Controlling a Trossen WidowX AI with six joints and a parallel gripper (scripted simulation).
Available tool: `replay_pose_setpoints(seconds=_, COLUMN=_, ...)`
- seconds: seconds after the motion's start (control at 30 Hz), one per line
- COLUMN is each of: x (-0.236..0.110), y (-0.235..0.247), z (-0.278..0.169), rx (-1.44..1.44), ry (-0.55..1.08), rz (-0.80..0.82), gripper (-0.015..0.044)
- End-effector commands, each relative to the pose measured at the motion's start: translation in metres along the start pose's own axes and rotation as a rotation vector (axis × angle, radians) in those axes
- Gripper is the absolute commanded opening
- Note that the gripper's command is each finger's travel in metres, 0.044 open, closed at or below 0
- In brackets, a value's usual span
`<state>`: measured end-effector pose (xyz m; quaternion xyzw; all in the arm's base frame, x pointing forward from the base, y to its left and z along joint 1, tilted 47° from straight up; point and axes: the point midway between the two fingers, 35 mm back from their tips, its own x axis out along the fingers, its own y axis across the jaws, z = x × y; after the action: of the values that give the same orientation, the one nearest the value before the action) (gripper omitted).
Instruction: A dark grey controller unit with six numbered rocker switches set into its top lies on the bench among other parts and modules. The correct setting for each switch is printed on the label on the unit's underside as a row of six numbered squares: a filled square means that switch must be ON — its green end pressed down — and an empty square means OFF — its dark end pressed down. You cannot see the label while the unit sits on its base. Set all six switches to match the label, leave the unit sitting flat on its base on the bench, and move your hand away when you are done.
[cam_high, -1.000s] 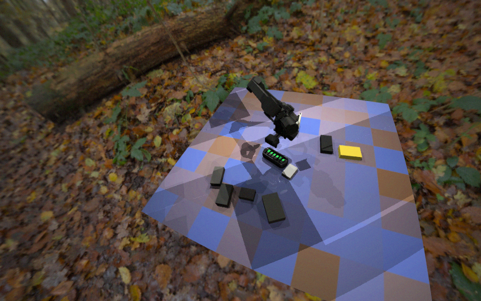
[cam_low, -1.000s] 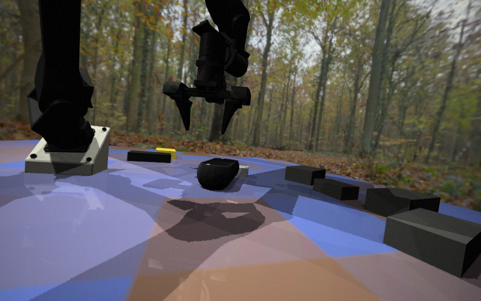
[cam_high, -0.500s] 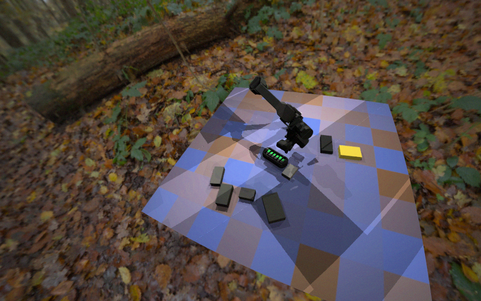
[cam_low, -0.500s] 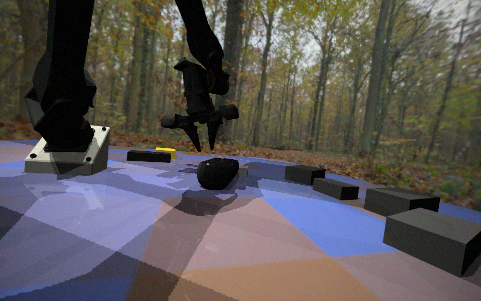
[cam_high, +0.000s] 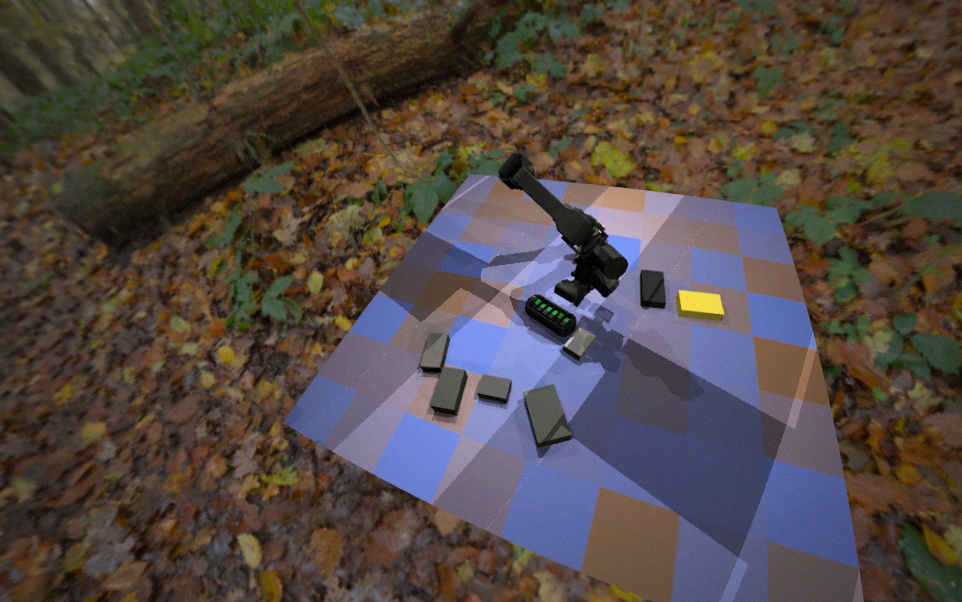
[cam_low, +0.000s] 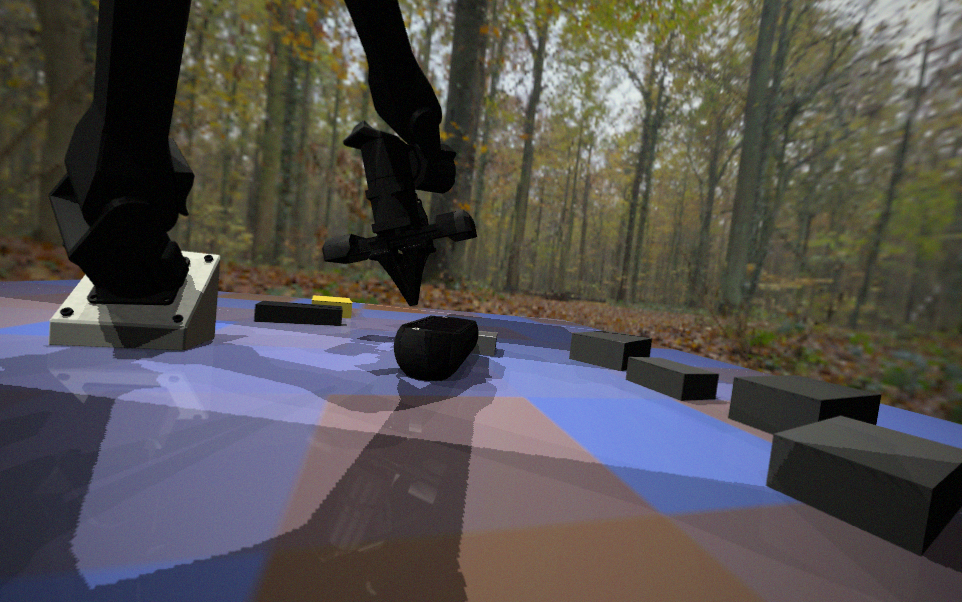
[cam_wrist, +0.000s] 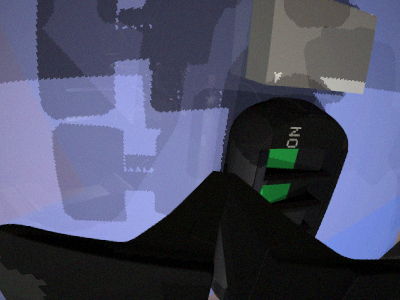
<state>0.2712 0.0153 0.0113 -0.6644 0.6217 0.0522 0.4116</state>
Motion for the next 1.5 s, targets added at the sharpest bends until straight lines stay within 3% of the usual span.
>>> replay_pose_setpoints(seconds=0.0, x=0.003, y=0.001, z=0.0, rx=-0.007, ry=0.003, rz=-0.004, gripper=0.0)
replay_pose_setpoints(seconds=1.03, x=0.05, y=0.014, z=0.0, rx=-0.007, ry=0.004, rz=-0.006, gripper=0.0)
replay_pose_setpoints(seconds=1.47, x=0.053, y=0.012, z=0.0, rx=-0.007, ry=0.004, rz=-0.006, gripper=0.0)
